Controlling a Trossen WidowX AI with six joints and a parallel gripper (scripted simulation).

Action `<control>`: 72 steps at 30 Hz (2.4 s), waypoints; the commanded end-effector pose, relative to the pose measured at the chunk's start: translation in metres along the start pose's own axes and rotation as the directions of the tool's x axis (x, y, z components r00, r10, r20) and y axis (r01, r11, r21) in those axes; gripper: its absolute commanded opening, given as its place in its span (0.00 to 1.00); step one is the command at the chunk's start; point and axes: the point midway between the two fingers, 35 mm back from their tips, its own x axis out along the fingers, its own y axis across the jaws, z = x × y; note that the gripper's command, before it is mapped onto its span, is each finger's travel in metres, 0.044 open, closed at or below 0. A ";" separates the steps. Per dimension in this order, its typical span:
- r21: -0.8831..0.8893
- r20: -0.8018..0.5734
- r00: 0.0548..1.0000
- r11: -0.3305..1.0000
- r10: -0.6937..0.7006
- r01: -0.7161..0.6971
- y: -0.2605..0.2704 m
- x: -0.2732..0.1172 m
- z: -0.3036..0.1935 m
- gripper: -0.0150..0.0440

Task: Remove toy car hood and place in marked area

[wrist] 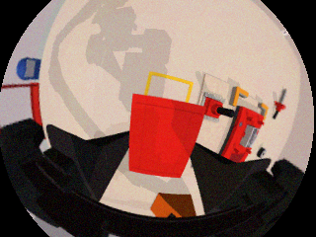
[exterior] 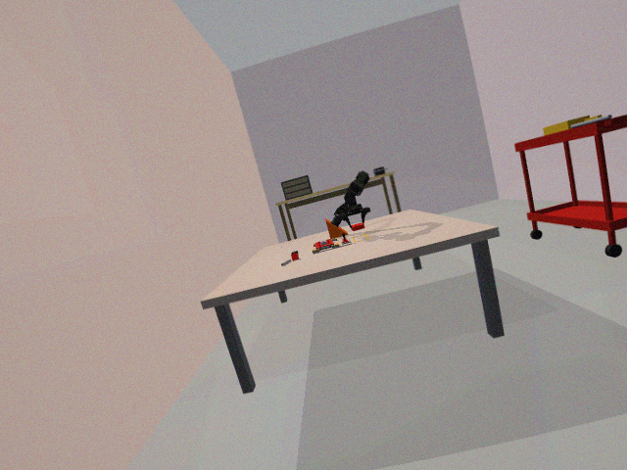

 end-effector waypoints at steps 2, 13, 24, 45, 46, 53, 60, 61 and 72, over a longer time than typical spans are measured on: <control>0.007 -0.001 1.000 1.000 0.004 -0.004 0.000 0.004 -0.001 0.25; 0.007 -0.001 1.000 1.000 0.004 -0.004 0.000 0.012 -0.001 0.25; 0.007 -0.001 1.000 1.000 0.005 -0.005 0.001 0.020 -0.002 0.25; 0.007 -0.001 1.000 1.000 0.008 -0.008 0.002 0.035 -0.003 0.25; 0.007 -0.001 1.000 1.000 0.009 -0.009 0.002 0.036 -0.003 0.25; 0.007 -0.001 1.000 1.000 0.009 -0.009 0.002 0.039 -0.004 0.25; 0.007 -0.001 1.000 1.000 0.009 -0.009 0.002 0.042 -0.004 0.25; 0.007 -0.001 1.000 1.000 0.009 -0.009 0.002 0.042 -0.004 0.25; 0.007 -0.001 1.000 1.000 0.009 -0.009 0.002 0.047 -0.004 0.25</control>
